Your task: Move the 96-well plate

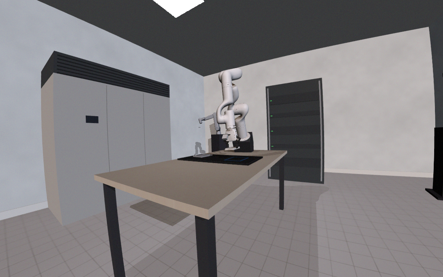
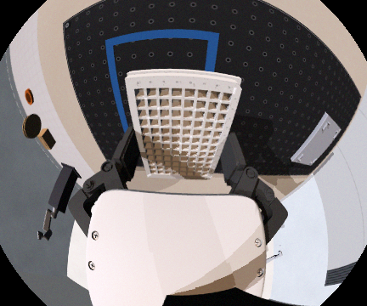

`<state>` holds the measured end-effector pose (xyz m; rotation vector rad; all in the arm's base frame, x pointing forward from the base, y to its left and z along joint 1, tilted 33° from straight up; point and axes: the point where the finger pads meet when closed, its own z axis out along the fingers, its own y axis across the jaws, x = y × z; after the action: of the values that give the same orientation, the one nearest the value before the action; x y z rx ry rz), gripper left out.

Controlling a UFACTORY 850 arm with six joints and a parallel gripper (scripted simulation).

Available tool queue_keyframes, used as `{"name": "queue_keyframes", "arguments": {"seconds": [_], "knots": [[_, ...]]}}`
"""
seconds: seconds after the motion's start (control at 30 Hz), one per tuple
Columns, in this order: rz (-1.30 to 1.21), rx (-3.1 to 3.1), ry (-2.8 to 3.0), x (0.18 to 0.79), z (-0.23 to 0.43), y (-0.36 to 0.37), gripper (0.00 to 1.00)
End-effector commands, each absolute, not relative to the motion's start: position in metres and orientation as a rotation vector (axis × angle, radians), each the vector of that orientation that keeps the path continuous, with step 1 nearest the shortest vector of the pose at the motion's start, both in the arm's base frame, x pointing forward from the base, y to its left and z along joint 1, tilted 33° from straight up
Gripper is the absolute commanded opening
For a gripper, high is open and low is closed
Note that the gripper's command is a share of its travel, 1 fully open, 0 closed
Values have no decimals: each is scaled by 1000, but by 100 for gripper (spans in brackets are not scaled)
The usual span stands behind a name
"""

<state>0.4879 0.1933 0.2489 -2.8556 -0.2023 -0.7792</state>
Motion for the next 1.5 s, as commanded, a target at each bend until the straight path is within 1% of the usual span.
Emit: {"name": "queue_keyframes", "arguments": {"seconds": [0.0,0.37,1.47], "knots": [[-839,-2886,-183,488,250,200,0],[-839,-2886,-183,486,255,237,0],[-839,-2886,-183,487,255,235,0]]}}
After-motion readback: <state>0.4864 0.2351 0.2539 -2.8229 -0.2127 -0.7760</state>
